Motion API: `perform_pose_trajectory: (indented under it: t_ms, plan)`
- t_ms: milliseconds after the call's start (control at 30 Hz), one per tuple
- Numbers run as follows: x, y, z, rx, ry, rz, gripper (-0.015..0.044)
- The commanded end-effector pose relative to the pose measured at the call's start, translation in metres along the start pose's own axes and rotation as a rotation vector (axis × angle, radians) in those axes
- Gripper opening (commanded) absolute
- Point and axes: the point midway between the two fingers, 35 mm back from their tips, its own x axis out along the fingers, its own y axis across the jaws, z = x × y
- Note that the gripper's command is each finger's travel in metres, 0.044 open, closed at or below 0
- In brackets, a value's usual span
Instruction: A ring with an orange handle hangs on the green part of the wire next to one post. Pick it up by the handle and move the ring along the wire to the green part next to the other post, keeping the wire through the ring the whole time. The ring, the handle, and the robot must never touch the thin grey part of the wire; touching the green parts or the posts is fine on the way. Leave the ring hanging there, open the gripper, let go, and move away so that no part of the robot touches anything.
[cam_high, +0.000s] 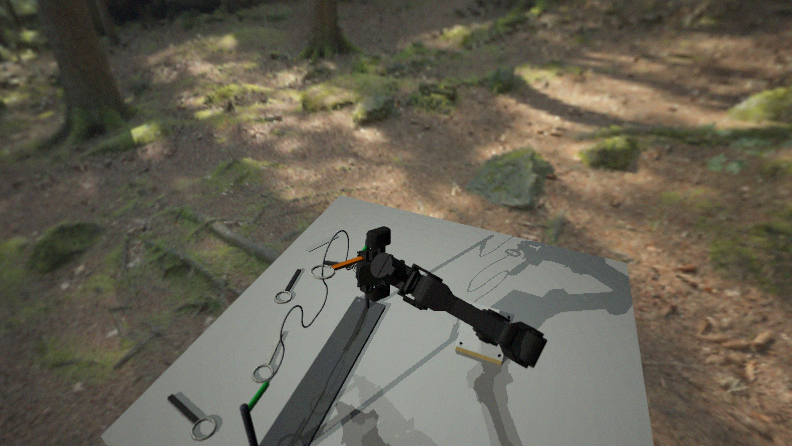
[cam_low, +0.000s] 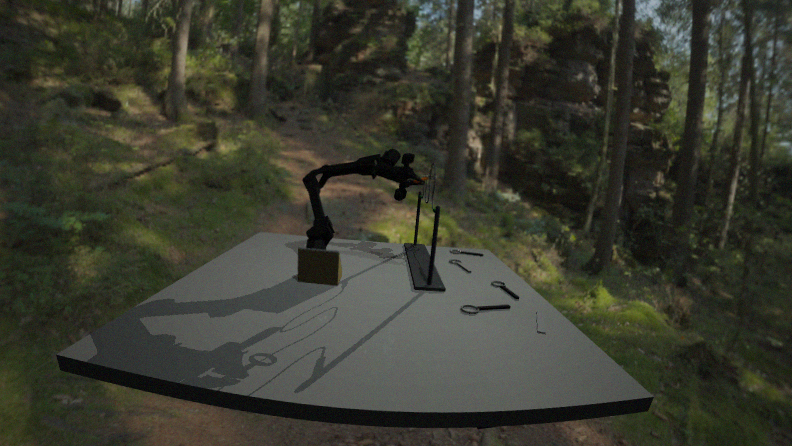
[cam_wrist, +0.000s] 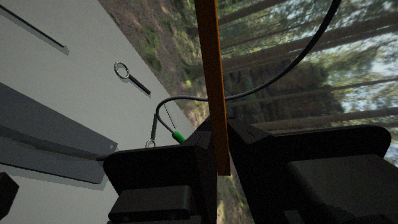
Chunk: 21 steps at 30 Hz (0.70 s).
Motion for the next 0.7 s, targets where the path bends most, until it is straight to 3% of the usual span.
perform_pose_trajectory:
  t_ms: [0,667]
  plan:
    - [0.0018,0.0027,-0.0003,0.058,-0.004,0.035,-0.015]
    - [0.0026,0.0127,0.0009,0.302,-0.033,0.169,-0.015]
